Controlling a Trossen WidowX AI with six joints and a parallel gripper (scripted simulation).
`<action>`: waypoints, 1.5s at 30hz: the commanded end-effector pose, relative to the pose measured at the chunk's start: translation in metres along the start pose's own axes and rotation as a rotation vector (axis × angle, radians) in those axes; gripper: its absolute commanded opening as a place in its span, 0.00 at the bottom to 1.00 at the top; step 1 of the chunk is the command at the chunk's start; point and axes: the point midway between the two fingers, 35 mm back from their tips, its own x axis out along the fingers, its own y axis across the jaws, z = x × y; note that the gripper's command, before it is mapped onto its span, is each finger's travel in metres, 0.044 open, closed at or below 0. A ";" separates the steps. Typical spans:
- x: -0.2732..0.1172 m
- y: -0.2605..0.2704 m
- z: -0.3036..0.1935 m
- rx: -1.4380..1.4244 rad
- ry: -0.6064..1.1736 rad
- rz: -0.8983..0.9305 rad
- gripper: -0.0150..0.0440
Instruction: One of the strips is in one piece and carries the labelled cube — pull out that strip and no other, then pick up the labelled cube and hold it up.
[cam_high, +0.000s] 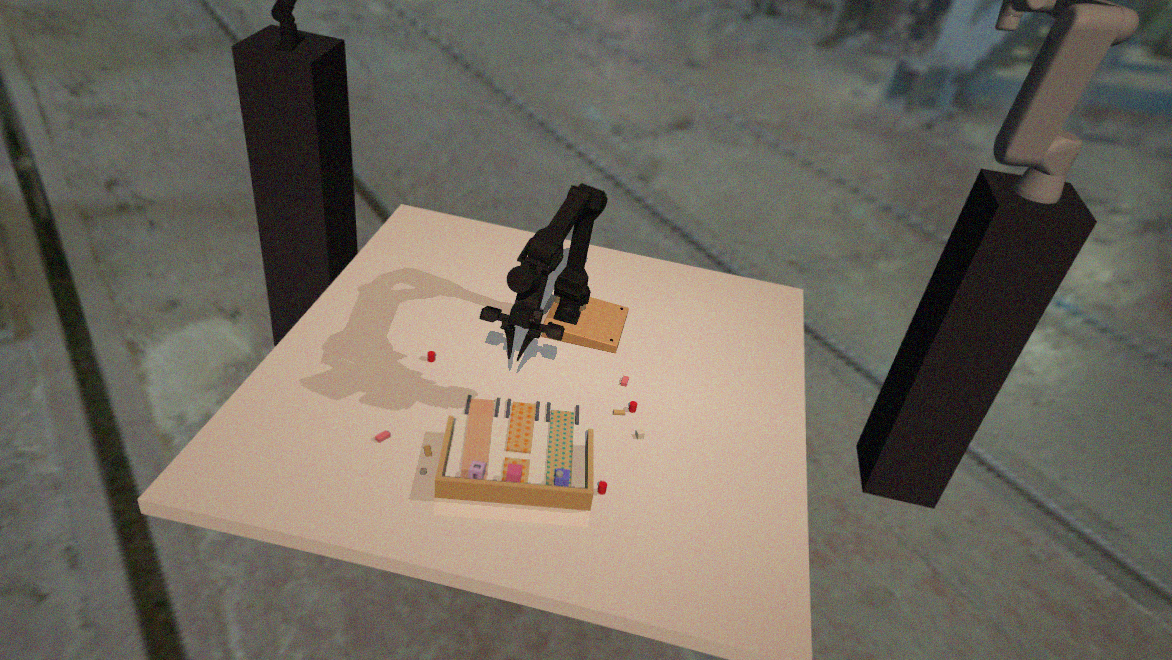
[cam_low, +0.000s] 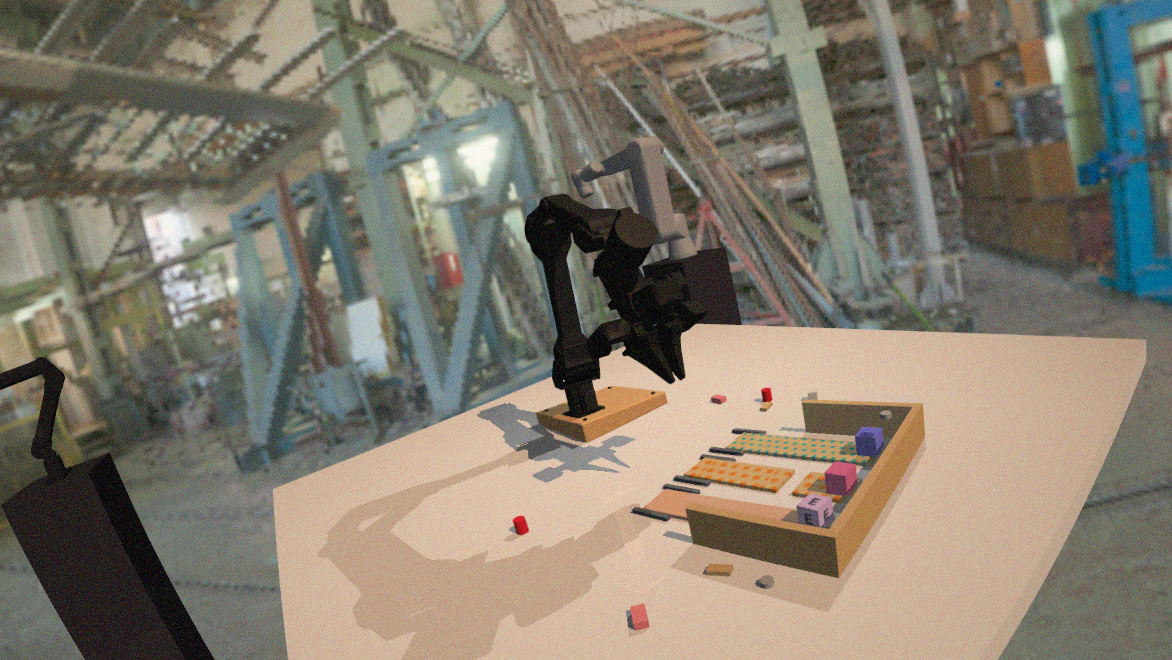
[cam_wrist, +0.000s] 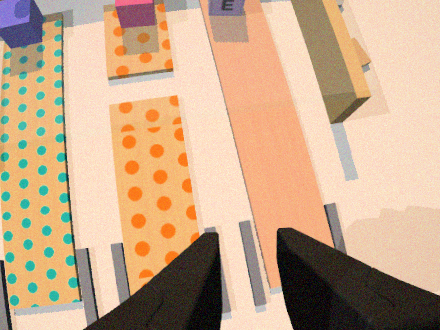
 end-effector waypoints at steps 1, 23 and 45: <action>0.034 -0.025 -0.003 -0.058 0.213 0.029 0.25; 0.091 -0.058 -0.027 -0.136 0.505 0.138 0.25; 0.123 -0.055 -0.045 -0.136 0.505 0.138 0.25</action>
